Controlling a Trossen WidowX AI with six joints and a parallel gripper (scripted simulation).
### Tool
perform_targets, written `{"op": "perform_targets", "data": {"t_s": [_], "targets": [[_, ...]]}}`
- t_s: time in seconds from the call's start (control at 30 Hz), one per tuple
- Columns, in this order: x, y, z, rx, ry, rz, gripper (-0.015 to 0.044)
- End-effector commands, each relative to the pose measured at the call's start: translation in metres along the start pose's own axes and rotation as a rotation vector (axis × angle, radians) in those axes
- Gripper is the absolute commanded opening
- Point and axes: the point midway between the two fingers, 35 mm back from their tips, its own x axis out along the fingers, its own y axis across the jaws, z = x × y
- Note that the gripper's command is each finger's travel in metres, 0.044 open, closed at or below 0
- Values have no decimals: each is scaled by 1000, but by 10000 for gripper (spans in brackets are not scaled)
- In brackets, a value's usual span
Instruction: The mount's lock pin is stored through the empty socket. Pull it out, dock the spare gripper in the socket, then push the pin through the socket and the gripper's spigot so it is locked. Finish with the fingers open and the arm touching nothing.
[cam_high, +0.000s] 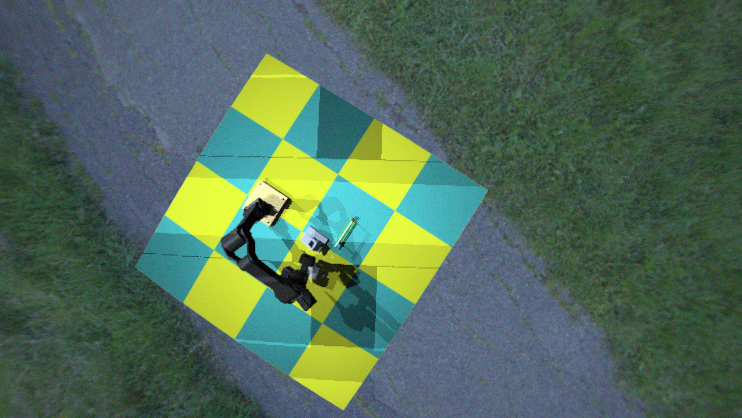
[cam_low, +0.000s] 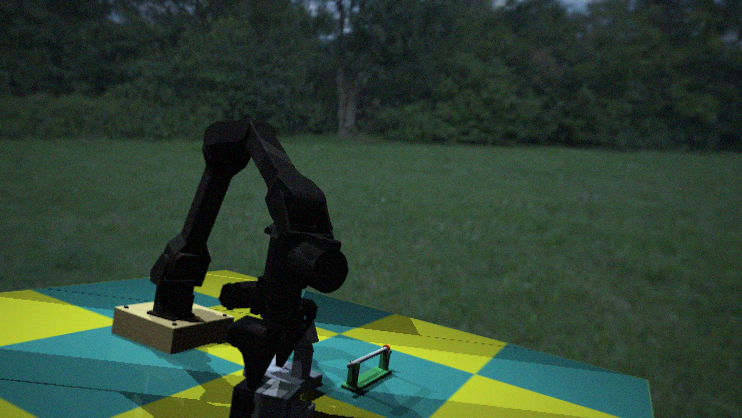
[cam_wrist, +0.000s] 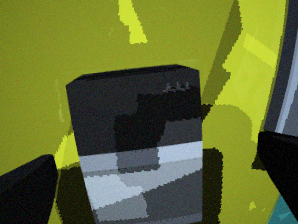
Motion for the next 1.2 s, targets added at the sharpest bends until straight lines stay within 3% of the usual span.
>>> {"op": "perform_targets", "data": {"t_s": [0.0,0.53,0.9,1.07,1.17], "targets": [[-11,0,0,0,1,1,440],[-2,0,0,0,-2,-1,440],[-61,-2,3,0,0,0,440],[-55,-1,1,-11,5,1,440],[-56,-1,1,-228,45,5,440]]}}
